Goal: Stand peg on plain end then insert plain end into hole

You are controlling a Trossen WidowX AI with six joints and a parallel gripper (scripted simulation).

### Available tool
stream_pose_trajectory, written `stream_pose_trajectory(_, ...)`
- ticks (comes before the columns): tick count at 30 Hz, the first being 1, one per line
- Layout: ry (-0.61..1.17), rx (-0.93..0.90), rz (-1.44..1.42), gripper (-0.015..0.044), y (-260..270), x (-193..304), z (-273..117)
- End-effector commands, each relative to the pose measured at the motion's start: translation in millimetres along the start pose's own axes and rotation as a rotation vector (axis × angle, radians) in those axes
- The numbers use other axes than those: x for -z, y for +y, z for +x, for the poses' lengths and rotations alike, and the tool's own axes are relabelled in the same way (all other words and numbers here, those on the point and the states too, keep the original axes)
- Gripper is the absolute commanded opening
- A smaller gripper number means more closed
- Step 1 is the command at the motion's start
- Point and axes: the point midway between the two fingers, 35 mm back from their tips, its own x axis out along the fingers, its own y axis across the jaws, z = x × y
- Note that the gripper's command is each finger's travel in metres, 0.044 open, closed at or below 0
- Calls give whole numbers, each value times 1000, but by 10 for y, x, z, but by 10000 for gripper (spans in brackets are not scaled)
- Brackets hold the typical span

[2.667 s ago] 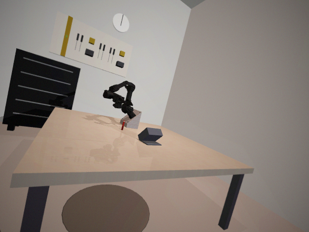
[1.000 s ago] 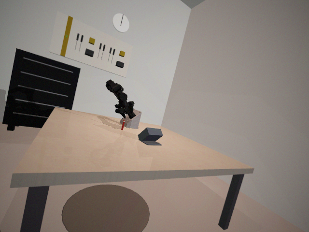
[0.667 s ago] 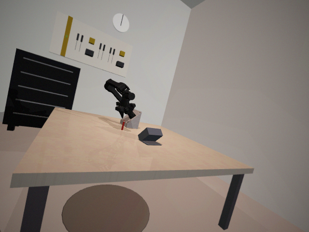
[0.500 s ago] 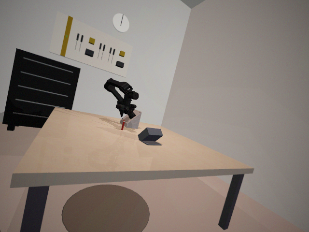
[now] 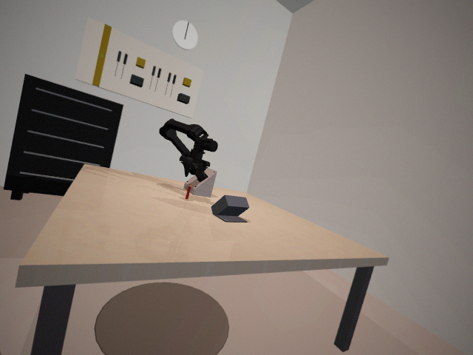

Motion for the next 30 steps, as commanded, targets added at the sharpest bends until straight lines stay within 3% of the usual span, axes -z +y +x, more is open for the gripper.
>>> stream_pose_trajectory(1, -4, -6, -56, 440, 4, 3, 4)
stream_pose_trajectory(30, -6, -4, -755, 440, 5, 4, 47)
